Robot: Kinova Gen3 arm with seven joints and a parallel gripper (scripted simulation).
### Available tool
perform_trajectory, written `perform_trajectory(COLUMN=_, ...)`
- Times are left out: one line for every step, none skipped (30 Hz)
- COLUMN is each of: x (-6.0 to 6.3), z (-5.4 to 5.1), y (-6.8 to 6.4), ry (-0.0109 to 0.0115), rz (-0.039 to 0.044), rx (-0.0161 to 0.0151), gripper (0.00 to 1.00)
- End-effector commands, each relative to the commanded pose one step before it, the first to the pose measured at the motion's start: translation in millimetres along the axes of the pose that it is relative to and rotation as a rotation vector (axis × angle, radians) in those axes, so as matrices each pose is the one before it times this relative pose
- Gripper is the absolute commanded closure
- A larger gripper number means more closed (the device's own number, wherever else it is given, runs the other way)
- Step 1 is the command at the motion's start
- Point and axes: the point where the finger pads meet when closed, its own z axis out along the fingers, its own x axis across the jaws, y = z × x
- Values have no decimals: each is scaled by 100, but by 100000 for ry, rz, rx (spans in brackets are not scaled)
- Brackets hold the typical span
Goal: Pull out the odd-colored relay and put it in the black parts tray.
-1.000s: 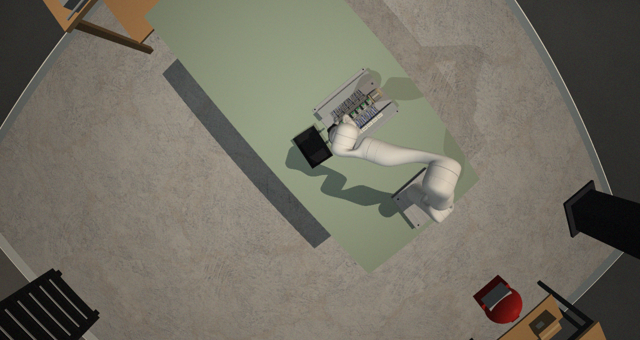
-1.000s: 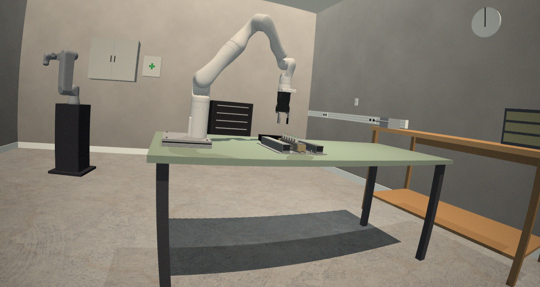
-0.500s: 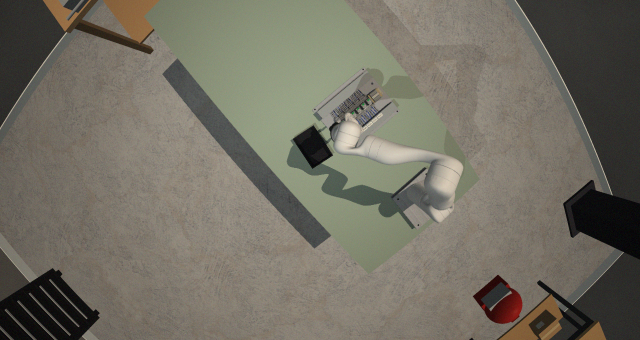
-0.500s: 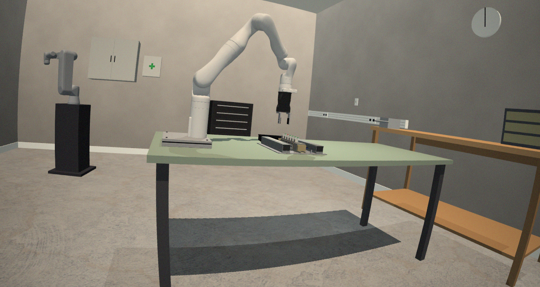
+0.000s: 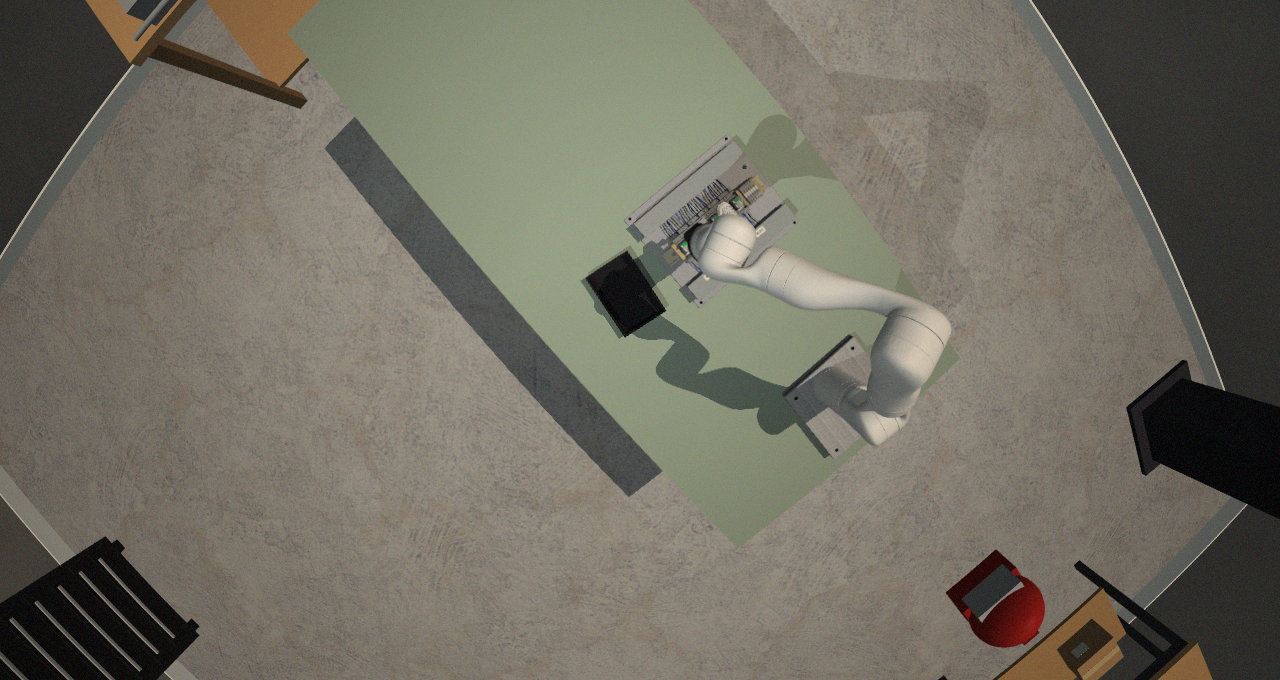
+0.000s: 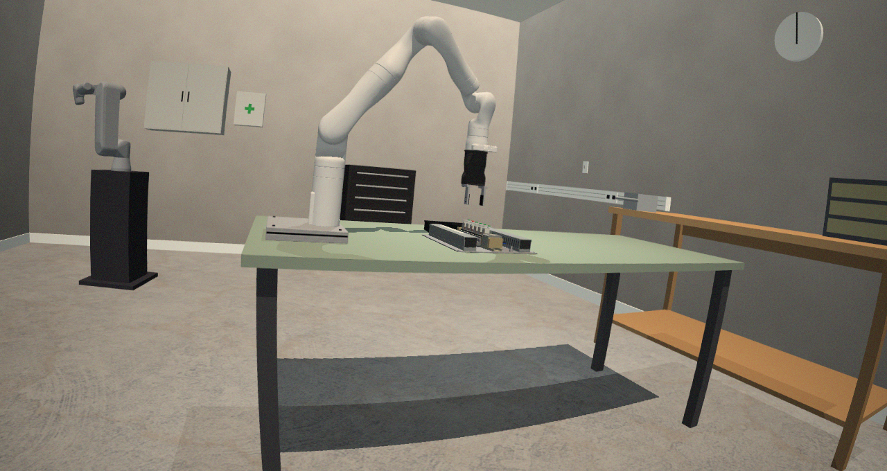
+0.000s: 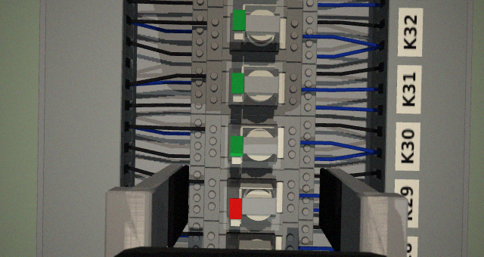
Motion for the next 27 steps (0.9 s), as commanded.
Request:
perform_trajectory(x=-84, z=-93, y=-1154, ry=-222, rz=-59, rx=-113, gripper=2)
perform_trajectory(x=1, z=0, y=-172, ry=0, rz=0, rx=0, gripper=2)
perform_trajectory(x=1, z=0, y=-114, ry=0, rz=0, rx=0, gripper=2)
perform_trajectory(x=1, z=0, y=-63, ry=0, rz=0, rx=0, gripper=2)
perform_trajectory(x=0, z=0, y=-25, ry=0, rz=0, rx=0, gripper=2)
perform_trajectory(x=0, z=0, y=0, ry=0, rz=0, rx=0, gripper=2)
perform_trajectory(x=0, z=0, y=0, ry=0, rz=0, rx=0, gripper=2)
perform_trajectory(x=0, z=0, y=-4, ry=0, rz=0, rx=0, gripper=2)
perform_trajectory(x=0, z=0, y=0, ry=0, rz=0, rx=0, gripper=2)
perform_trajectory(x=0, z=0, y=0, ry=0, rz=0, rx=0, gripper=2)
perform_trajectory(x=0, z=0, y=0, ry=0, rz=0, rx=0, gripper=2)
perform_trajectory(x=0, z=0, y=0, ry=0, rz=0, rx=0, gripper=2)
perform_trajectory(x=0, z=0, y=0, ry=0, rz=0, rx=0, gripper=2)
perform_trajectory(x=0, z=0, y=0, ry=0, rz=0, rx=0, gripper=2)
perform_trajectory(x=0, z=0, y=0, ry=0, rz=0, rx=0, gripper=2)
perform_trajectory(x=0, z=0, y=0, ry=0, rz=0, rx=0, gripper=2)
perform_trajectory(x=0, z=0, y=0, ry=0, rz=0, rx=0, gripper=2)
perform_trajectory(x=0, z=0, y=0, ry=0, rz=0, rx=0, gripper=2)
perform_trajectory(x=0, z=0, y=0, ry=0, rz=0, rx=0, gripper=2)
perform_trajectory(x=0, z=0, y=0, ry=0, rz=0, rx=0, gripper=2)
perform_trajectory(x=0, z=0, y=0, ry=0, rz=0, rx=0, gripper=2)
perform_trajectory(x=0, z=0, y=0, ry=0, rz=0, rx=0, gripper=2)
perform_trajectory(x=0, z=0, y=0, ry=0, rz=0, rx=0, gripper=2)
perform_trajectory(x=0, z=0, y=0, ry=0, rz=0, rx=0, gripper=2)
perform_trajectory(x=0, z=0, y=0, ry=0, rz=0, rx=0, gripper=2)
perform_trajectory(x=0, z=0, y=0, ry=0, rz=0, rx=0, gripper=2)
perform_trajectory(x=0, z=0, y=0, ry=0, rz=0, rx=0, gripper=2)
